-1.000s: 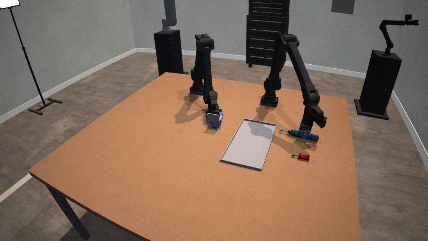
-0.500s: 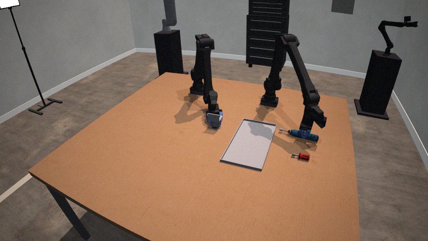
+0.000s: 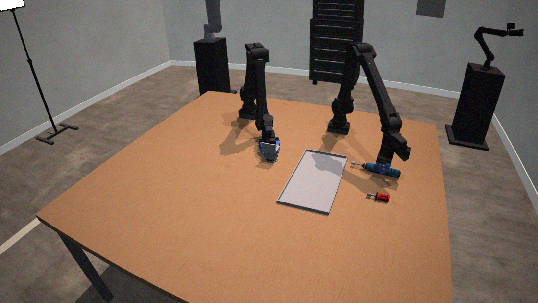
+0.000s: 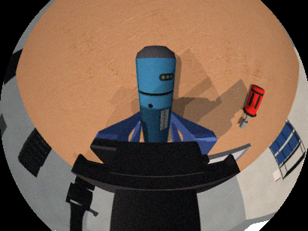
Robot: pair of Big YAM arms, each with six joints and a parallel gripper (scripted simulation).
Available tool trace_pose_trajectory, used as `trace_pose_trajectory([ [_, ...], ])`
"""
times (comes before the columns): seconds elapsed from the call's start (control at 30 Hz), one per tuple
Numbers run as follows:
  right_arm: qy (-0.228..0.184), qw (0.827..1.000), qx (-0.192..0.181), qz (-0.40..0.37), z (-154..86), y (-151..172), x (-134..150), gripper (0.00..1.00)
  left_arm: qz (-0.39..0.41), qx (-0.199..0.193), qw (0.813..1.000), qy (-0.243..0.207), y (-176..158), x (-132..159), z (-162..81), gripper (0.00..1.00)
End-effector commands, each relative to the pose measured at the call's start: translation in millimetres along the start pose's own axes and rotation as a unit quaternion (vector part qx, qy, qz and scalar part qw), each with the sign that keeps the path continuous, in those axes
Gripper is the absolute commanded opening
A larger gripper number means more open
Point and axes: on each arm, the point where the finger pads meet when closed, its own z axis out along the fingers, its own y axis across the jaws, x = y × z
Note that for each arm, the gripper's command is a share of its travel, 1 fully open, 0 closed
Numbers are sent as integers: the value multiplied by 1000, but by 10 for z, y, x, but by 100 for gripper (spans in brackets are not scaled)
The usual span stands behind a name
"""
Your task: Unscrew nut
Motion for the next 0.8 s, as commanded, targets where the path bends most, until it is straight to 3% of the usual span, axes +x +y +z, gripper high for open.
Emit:
trace_pose_trajectory([
  [0.0, 20, 1000, 1, -8, -1, -9, 169, 59, -2, 4, 1000, -6, 51, -53, -31, 44],
  [0.77, 20, 1000, 1, -8, -1, -9, 169, 59, -2, 4, 1000, -6, 51, -53, -31, 42],
])
